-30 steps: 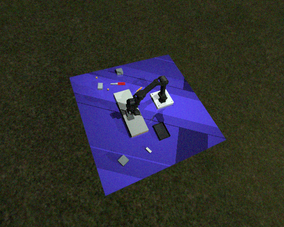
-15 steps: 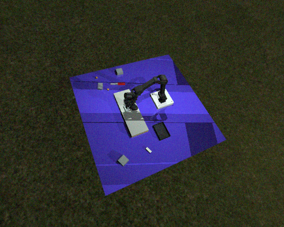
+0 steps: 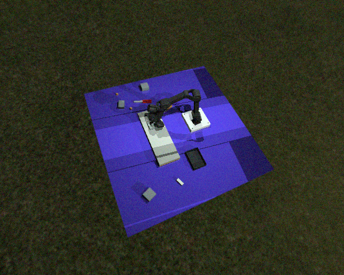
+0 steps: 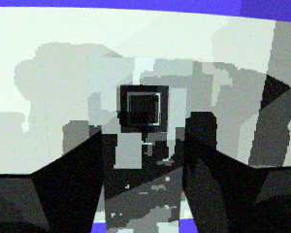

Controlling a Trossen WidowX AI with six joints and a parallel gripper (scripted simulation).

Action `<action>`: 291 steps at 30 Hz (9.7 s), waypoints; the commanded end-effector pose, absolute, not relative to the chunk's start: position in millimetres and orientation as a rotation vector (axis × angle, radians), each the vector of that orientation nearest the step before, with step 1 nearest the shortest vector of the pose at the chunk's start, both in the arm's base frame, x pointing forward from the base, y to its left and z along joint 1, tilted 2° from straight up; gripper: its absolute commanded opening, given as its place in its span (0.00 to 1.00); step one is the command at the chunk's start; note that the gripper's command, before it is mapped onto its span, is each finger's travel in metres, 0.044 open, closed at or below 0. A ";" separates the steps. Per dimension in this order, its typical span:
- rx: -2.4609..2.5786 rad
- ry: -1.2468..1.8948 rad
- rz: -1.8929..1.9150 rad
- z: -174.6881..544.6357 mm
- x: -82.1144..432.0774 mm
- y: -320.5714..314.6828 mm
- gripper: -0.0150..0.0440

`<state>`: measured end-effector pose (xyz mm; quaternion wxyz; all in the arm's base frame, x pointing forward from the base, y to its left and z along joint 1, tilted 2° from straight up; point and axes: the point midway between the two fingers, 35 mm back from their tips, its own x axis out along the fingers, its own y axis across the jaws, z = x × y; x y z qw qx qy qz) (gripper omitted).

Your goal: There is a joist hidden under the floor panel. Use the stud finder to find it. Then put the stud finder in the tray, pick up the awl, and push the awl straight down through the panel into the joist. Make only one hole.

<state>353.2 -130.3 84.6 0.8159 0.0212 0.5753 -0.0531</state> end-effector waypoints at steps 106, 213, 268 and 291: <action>-0.413 1.201 0.497 165.1 381.3 50.0 0.25; -0.954 1.002 1.211 48.8 194.4 299.4 0.25; 0.193 1.389 0.033 95.8 322.0 59.2 1.00; 1.863 0.628 -1.655 68.7 169.2 -238.4 1.00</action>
